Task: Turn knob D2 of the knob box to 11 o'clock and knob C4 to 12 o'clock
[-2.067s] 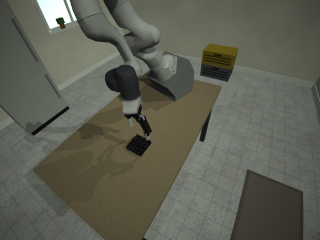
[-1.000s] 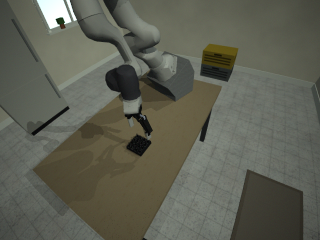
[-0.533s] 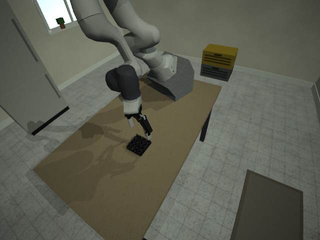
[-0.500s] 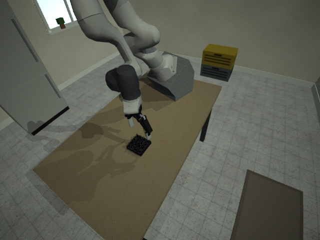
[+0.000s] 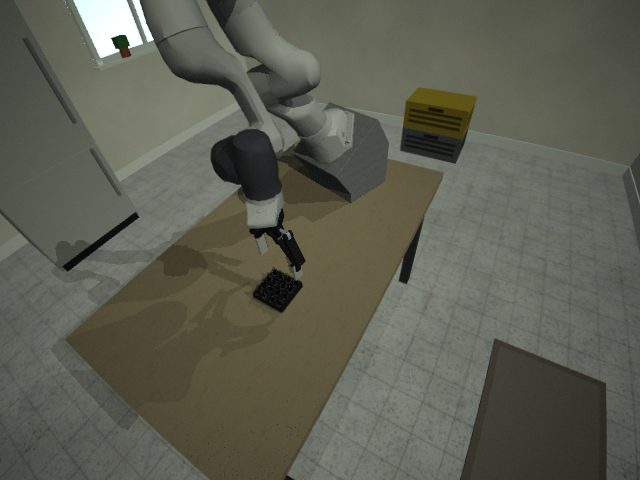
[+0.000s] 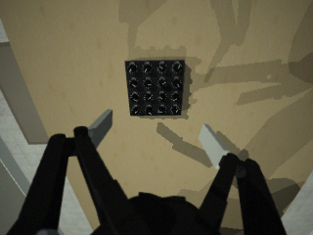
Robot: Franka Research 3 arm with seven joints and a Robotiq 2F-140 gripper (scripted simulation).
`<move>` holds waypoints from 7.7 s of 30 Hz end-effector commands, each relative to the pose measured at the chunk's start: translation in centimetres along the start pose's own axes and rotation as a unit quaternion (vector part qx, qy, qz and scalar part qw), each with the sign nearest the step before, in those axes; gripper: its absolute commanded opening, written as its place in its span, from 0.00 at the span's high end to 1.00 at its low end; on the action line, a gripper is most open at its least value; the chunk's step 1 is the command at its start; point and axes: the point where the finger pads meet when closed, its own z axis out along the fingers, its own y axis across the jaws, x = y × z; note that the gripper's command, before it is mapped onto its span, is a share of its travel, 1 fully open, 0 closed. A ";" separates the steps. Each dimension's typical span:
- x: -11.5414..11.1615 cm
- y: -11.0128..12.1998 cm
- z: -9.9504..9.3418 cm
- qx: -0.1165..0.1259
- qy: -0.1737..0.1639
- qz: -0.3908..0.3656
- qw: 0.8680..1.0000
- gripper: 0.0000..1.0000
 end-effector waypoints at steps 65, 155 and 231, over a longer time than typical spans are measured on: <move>-1.3 0.2 0.1 0.000 -0.002 -0.004 1.000 0.00; -5.5 1.0 0.0 0.000 -0.002 -0.004 1.000 0.00; 0.0 -2.0 -0.8 -0.004 0.005 -0.353 0.936 0.00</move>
